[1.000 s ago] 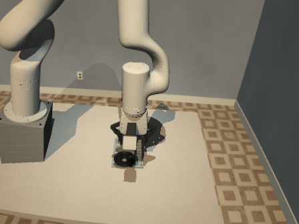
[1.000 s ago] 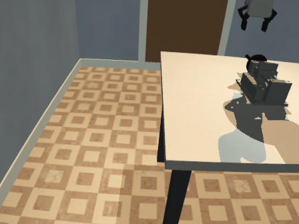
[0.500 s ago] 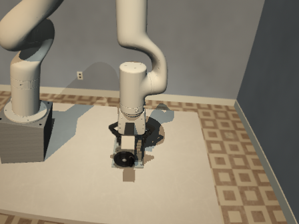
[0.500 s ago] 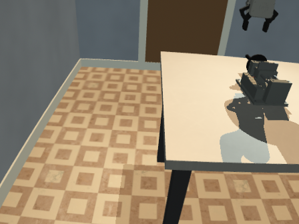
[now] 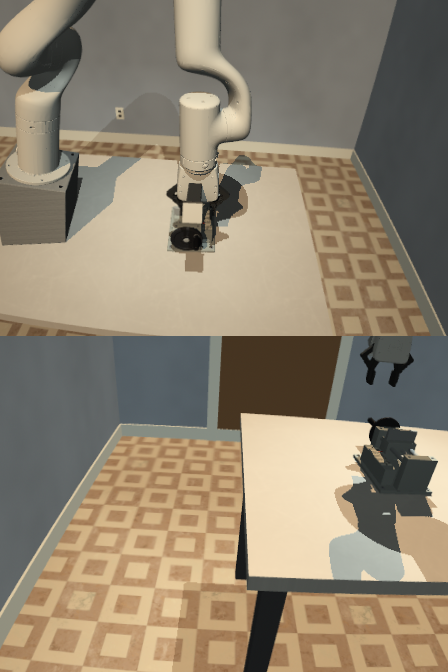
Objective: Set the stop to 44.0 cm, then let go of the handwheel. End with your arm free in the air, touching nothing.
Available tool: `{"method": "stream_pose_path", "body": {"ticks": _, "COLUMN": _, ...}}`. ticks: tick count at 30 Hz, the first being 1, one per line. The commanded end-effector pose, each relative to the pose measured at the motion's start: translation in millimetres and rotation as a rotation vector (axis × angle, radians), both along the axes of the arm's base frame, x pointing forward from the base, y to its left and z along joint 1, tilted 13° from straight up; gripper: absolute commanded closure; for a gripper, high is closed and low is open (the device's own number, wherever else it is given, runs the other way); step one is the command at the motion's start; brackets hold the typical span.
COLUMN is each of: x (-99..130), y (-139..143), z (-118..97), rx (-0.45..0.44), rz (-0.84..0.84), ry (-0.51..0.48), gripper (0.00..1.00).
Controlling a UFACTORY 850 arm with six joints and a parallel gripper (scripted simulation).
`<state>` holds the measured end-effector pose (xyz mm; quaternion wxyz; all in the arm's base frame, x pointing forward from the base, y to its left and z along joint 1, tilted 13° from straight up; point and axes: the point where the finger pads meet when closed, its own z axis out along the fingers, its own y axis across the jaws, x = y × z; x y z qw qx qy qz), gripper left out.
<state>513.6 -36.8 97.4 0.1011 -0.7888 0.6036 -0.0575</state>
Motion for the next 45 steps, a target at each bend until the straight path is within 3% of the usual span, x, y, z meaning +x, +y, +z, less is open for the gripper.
{"method": "stream_pose_path", "body": {"ticks": 1, "x": 5.9, "y": 13.0, "z": 3.1, "rx": 0.0, "rz": 0.001, "ry": -0.002, "gripper": 0.43}}
{"method": "stream_pose_path", "body": {"ticks": 12, "x": 9.9, "y": 21.6, "z": 1.3, "rx": 0.0, "rz": 0.001, "ry": -0.002, "gripper": 0.43}}
{"method": "stream_pose_path", "body": {"ticks": 24, "x": 17.8, "y": 24.9, "z": -34.1, "rx": 0.0, "rz": 0.001, "ry": -0.002, "gripper": 0.43}}
{"method": "stream_pose_path", "body": {"ticks": 30, "x": 19.4, "y": 25.6, "z": -41.3, "rx": 0.0, "rz": 0.001, "ry": -0.002, "gripper": 0.43}}
{"method": "stream_pose_path", "body": {"ticks": 45, "x": 19.8, "y": 25.8, "z": -43.4, "rx": 0.0, "rz": 0.001, "ry": -0.002, "gripper": 0.43}}
